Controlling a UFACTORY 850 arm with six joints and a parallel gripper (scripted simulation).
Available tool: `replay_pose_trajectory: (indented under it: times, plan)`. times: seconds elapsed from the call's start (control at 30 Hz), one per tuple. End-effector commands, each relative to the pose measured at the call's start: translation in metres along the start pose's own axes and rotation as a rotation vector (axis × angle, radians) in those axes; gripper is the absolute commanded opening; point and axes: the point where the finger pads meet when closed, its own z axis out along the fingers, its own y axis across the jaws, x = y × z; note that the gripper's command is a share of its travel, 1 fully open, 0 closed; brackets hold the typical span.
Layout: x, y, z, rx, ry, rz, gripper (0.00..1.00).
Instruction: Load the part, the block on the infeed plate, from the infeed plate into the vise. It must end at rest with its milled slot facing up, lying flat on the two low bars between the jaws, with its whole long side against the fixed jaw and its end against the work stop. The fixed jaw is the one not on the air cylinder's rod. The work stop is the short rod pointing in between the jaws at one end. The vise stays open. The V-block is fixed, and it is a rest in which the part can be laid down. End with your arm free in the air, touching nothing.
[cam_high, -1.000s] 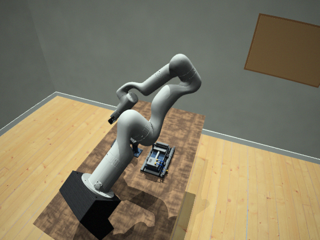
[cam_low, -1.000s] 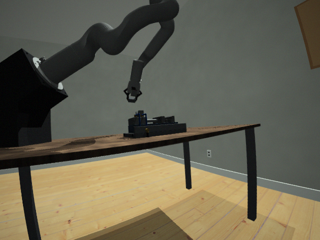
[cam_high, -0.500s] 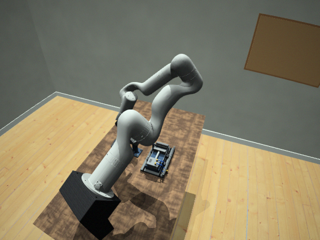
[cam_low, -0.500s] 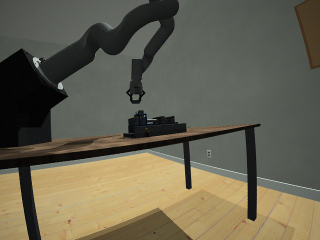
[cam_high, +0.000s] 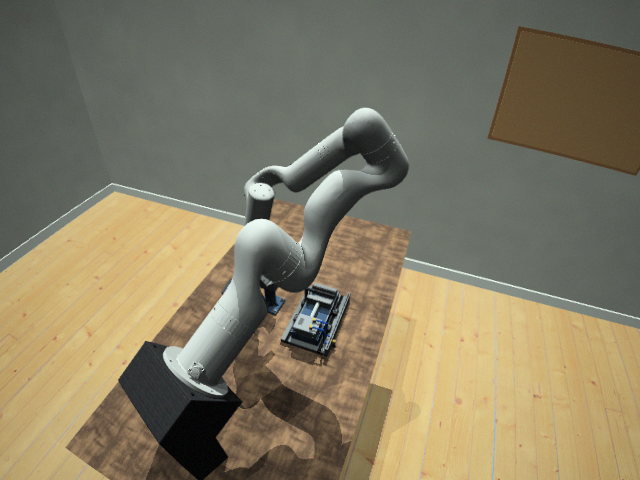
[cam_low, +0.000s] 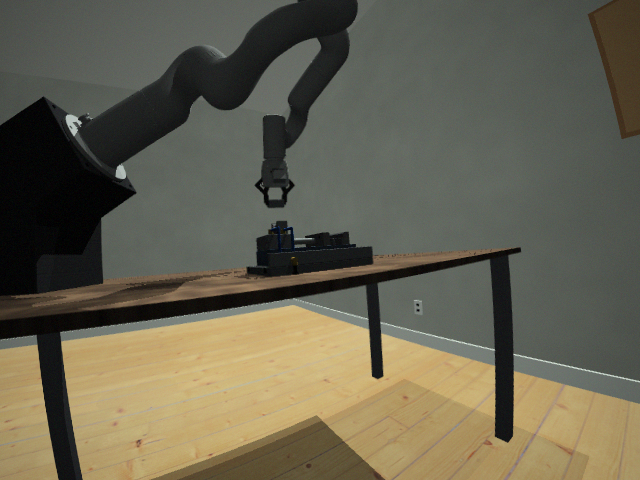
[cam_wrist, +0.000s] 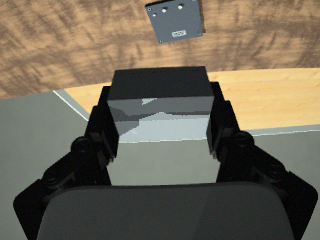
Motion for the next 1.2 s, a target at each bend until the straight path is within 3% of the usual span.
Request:
replay_pose_trajectory:
  times: [0.0,0.47,1.17]
  plan:
    - [0.006,-0.001,-0.001,0.001,0.023,-0.005,0.00]
    - [0.045,0.004,-0.006,-0.012,0.152,-0.038,0.00]
    - [0.071,0.009,-0.012,-0.034,0.241,-0.064,0.00]
